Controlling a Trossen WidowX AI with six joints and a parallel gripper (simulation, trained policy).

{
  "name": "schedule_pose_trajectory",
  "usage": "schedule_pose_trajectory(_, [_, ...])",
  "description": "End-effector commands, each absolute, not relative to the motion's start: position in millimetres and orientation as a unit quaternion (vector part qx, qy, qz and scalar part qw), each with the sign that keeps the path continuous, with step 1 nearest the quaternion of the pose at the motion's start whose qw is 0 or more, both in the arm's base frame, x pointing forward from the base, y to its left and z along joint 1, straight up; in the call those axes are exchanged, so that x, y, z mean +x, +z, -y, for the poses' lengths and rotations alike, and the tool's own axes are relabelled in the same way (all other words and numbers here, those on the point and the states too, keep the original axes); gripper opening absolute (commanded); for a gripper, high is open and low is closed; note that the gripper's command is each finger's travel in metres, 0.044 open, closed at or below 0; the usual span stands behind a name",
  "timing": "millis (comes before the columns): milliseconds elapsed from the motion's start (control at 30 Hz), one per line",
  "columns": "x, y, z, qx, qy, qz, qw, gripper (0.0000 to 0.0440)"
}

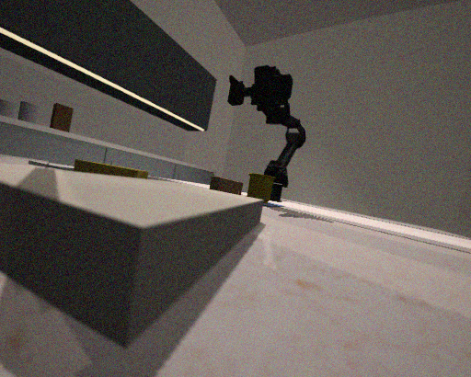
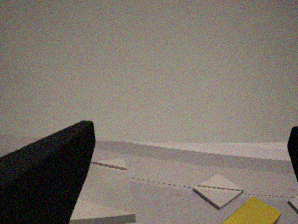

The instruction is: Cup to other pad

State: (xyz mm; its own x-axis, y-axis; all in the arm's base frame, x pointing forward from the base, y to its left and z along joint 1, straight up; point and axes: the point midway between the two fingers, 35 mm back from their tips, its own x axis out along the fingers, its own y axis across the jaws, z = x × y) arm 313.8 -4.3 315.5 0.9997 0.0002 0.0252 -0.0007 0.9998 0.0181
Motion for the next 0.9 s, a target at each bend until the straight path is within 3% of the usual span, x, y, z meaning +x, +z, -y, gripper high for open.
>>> schedule_pose_trajectory(0, [313,316,4,0.009,0.001,0.012,1.0,0.0374])
schedule_pose_trajectory(400, [311,315,-2,0.027,0.009,-0.023,0.999,0.0073])
schedule_pose_trajectory(867, [312,315,-16,0.091,0.024,-0.09,0.991,0.0123])
